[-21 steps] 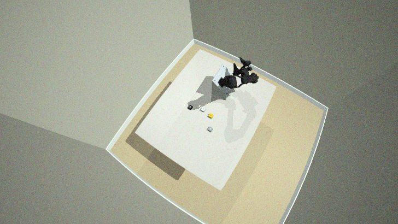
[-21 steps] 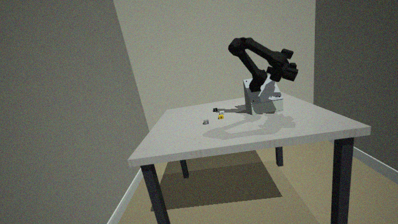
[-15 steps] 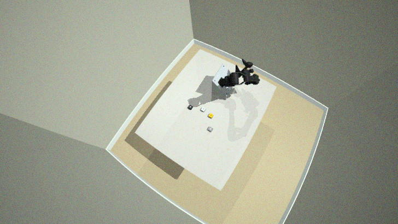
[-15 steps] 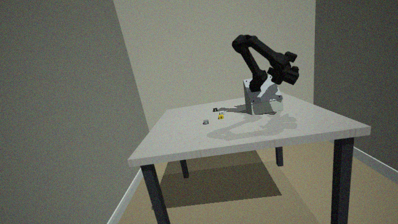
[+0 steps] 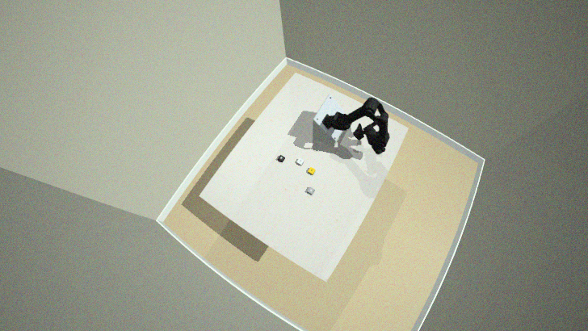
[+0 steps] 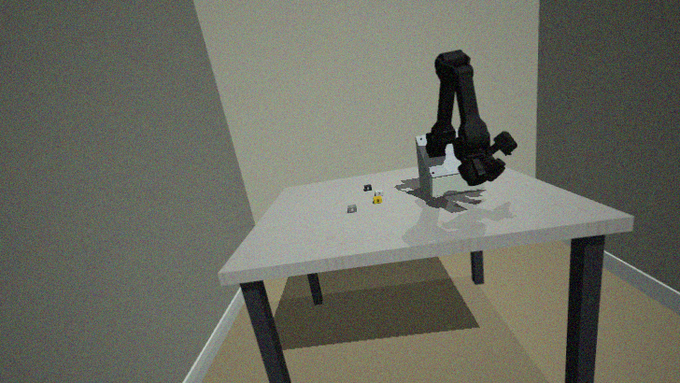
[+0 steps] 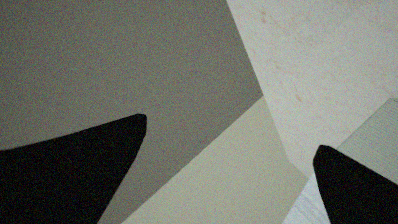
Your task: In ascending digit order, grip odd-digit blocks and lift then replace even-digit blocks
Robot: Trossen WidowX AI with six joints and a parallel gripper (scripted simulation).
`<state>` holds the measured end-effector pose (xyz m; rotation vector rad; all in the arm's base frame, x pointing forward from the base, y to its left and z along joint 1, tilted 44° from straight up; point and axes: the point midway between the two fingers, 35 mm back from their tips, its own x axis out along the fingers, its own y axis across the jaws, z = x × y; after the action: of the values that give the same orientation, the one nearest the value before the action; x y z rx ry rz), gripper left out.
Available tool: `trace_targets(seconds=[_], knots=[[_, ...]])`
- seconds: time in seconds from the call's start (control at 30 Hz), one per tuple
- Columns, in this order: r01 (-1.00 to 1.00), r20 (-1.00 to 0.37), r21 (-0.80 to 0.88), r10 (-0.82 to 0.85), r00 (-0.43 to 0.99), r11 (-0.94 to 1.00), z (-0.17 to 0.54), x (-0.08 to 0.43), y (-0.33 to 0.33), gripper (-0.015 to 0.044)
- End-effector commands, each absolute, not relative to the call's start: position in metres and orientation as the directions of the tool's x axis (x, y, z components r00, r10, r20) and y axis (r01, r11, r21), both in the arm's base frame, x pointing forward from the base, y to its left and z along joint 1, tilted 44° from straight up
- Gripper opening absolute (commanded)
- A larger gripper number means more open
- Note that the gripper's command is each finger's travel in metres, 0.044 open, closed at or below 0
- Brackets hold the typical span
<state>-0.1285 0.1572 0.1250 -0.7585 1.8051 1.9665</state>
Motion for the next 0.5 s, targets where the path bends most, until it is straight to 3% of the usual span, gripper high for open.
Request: trace_targets(seconds=[0.0,0.23,0.47], knots=[[-0.630,-0.630,0.775,0.020,-0.776,-0.041,0.117,-0.095,0.192,0.0400],[-0.649,-0.662,0.748,0.222,-0.715,0.142,0.097,-0.007,0.237,0.0400],[-0.608,-0.689,0.724,0.387,-0.613,0.326,0.068,0.098,0.239,0.0400]])
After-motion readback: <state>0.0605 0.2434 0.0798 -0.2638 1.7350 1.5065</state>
